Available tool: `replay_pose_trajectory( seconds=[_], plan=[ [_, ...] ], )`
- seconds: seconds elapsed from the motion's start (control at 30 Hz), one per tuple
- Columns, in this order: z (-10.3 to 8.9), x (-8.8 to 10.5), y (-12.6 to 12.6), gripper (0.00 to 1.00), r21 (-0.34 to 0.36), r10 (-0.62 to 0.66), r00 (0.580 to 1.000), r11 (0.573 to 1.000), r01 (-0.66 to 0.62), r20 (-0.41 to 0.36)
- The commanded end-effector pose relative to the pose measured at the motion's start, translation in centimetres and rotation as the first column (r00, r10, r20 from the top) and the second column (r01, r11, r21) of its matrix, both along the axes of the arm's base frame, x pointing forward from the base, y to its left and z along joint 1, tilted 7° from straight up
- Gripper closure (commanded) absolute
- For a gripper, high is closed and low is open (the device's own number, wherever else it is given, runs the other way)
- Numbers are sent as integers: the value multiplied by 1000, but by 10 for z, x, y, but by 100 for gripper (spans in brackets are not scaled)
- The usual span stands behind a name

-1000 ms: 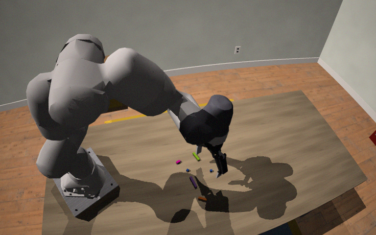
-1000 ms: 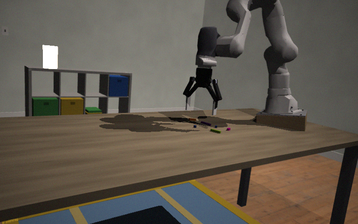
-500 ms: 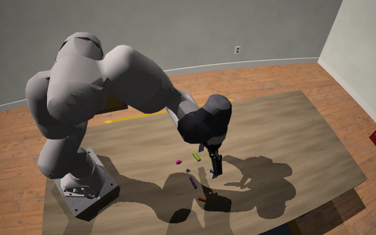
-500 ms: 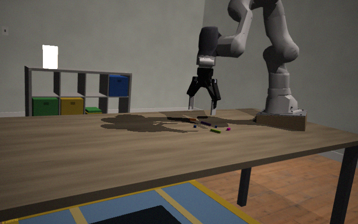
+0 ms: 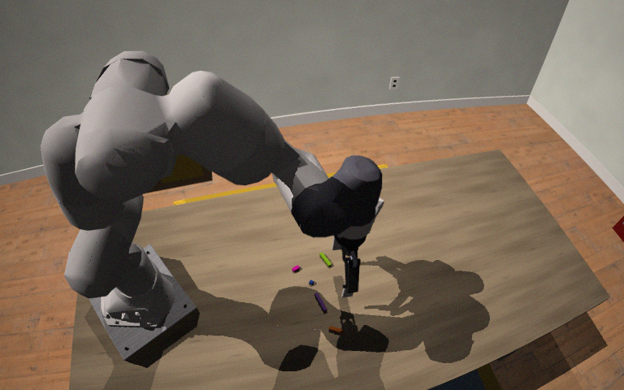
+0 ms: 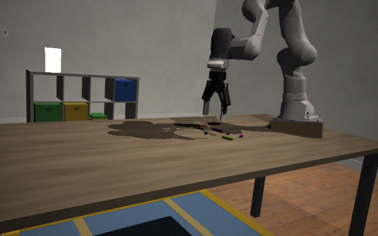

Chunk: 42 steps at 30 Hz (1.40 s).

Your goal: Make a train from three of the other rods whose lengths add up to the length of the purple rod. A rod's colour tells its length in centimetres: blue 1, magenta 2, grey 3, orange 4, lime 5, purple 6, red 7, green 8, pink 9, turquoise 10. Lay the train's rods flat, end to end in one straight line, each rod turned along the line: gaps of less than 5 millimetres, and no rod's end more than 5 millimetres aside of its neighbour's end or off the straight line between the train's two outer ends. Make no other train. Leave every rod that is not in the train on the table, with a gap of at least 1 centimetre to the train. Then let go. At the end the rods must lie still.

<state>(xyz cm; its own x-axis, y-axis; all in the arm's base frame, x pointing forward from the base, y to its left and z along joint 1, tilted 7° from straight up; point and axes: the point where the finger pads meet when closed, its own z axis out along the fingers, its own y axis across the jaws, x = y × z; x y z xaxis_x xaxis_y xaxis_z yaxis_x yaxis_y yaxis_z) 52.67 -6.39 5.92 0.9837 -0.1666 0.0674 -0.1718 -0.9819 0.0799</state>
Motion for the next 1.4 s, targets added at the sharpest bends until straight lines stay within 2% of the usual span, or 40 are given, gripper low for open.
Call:
replay_pose_trajectory(
  seconds=[0.0,0.53,0.6,0.63,1.1,1.17,1.2,1.37],
  plan=[
    [1,0,0,0,-5,-150,988,989,150,19],
    [2,-5,3,0,18,-397,917,918,396,41],
    [2,-5,3,0,18,-397,917,918,396,41],
    [2,-6,4,0,22,-434,900,901,434,44],
    [3,-10,6,0,45,-615,786,788,614,56],
    [3,-10,6,0,45,-615,786,788,614,56],
    [3,-11,6,0,49,-647,760,762,645,57],
    [3,-13,7,0,58,-703,709,711,701,60]
  ],
)
